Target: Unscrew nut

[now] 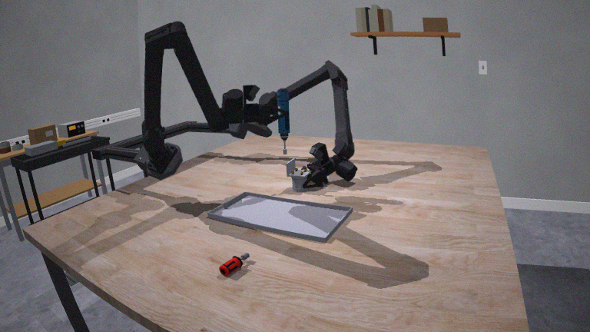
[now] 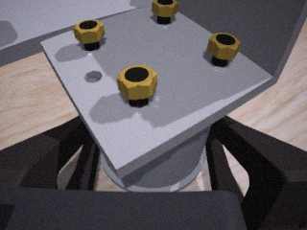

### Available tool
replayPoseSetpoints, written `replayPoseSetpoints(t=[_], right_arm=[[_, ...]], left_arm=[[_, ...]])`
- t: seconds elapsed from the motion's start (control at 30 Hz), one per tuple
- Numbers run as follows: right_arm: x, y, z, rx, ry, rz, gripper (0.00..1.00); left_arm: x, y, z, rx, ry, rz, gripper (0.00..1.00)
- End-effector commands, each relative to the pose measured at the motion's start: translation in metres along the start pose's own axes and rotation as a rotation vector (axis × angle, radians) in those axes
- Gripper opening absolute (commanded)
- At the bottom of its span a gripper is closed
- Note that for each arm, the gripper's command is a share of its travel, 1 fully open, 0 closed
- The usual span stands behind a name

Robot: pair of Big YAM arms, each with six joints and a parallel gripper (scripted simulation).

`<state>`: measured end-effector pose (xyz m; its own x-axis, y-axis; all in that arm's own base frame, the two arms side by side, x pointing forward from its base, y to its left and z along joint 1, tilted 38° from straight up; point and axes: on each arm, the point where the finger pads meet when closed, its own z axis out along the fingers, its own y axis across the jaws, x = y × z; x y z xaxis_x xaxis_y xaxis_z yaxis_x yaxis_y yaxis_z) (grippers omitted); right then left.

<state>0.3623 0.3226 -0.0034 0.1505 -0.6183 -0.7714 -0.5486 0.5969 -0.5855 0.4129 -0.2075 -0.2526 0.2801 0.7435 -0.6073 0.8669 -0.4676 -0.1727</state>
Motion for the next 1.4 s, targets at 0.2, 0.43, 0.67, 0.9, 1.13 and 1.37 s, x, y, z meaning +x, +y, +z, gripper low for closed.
replayPoseSetpoints(t=[0.2,0.43,0.67,0.9,1.13,1.37], right_arm=[[-0.044,-0.005,0.0,0.03,-0.113,0.038,0.42],[-0.036,-0.003,-0.009,0.019,-0.095,0.032,0.42],[-0.035,-0.003,-0.012,0.018,-0.093,0.032,0.42],[-0.041,-0.004,-0.007,0.025,-0.107,0.037,0.42],[-0.042,-0.004,-0.009,0.024,-0.109,0.04,0.42],[-0.043,-0.003,-0.011,0.023,-0.111,0.042,0.42]], left_arm=[[-0.014,0.003,0.008,0.015,0.007,0.032,0.59],[-0.014,0.003,0.008,0.015,0.007,0.032,0.59],[-0.014,0.003,0.008,0.015,0.007,0.032,0.59],[-0.014,0.003,0.008,0.015,0.007,0.032,0.59],[-0.014,0.003,0.008,0.015,0.007,0.032,0.59],[-0.014,0.003,0.008,0.015,0.007,0.032,0.59]])
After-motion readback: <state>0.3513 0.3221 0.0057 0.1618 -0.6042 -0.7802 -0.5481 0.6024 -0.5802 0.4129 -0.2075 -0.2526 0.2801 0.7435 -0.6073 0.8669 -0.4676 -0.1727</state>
